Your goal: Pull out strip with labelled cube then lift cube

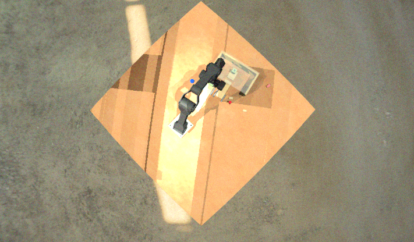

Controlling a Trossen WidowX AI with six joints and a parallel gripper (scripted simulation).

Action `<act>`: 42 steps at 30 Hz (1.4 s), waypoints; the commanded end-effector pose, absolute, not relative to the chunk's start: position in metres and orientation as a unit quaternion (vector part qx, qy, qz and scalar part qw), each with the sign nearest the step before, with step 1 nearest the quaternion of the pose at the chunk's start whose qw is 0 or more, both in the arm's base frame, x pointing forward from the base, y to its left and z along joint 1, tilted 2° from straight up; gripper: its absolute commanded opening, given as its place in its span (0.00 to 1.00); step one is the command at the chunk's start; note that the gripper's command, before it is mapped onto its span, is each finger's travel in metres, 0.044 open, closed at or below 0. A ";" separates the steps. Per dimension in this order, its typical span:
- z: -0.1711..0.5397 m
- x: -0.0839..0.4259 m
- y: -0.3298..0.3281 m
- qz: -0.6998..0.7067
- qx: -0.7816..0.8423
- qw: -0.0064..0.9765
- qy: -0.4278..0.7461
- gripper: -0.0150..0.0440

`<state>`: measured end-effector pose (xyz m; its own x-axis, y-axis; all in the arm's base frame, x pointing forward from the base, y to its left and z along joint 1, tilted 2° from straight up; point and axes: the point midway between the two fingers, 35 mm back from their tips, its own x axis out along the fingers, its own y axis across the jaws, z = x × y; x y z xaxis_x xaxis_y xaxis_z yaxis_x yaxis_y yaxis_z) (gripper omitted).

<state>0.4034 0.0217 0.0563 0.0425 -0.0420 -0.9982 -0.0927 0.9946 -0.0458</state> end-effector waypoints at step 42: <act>0.119 0.303 0.020 0.019 -0.047 0.715 0.697 0.25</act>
